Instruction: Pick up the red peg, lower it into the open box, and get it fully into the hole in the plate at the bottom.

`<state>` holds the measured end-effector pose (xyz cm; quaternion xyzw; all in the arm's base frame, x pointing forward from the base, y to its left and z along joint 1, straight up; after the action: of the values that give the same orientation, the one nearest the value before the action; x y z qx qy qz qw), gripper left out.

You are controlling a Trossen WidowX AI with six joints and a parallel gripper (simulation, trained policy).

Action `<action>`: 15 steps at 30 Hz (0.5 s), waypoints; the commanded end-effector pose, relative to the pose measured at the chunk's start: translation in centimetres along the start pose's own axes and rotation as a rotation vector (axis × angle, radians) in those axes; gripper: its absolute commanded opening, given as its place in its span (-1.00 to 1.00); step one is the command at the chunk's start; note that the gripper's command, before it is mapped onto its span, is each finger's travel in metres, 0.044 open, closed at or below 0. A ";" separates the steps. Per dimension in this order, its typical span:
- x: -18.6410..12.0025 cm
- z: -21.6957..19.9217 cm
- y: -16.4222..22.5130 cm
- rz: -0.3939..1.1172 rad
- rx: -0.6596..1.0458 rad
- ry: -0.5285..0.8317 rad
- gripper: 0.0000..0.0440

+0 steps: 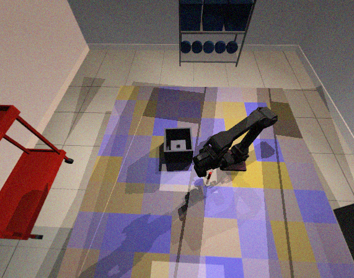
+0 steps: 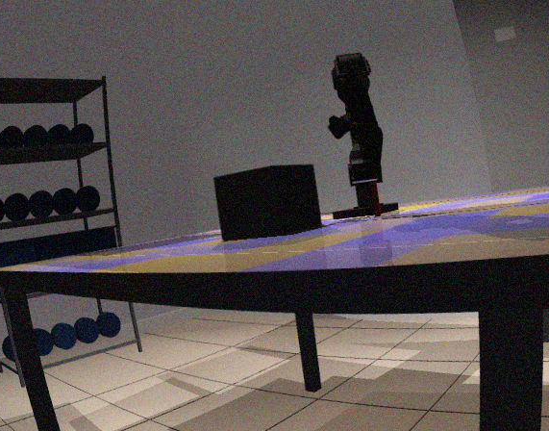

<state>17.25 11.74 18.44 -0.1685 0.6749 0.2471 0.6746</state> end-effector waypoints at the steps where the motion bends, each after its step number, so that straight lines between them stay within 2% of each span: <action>1: 1.5 -0.3 -0.3 0.024 0.018 0.035 1.00; 15: 6.5 -0.9 -1.3 0.062 0.090 0.073 1.00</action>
<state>17.10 11.01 12.96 -0.1341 0.7082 0.2359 0.6517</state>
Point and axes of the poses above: the point midway between the two fingers, 35 mm back from their tips, its own x axis out along the fingers, its own z axis across the jaws, y = z × x, the point moved 5 cm from there along -x, back along the fingers, and after that the axes turned 12 degrees about -x, right-handed, at the moved point
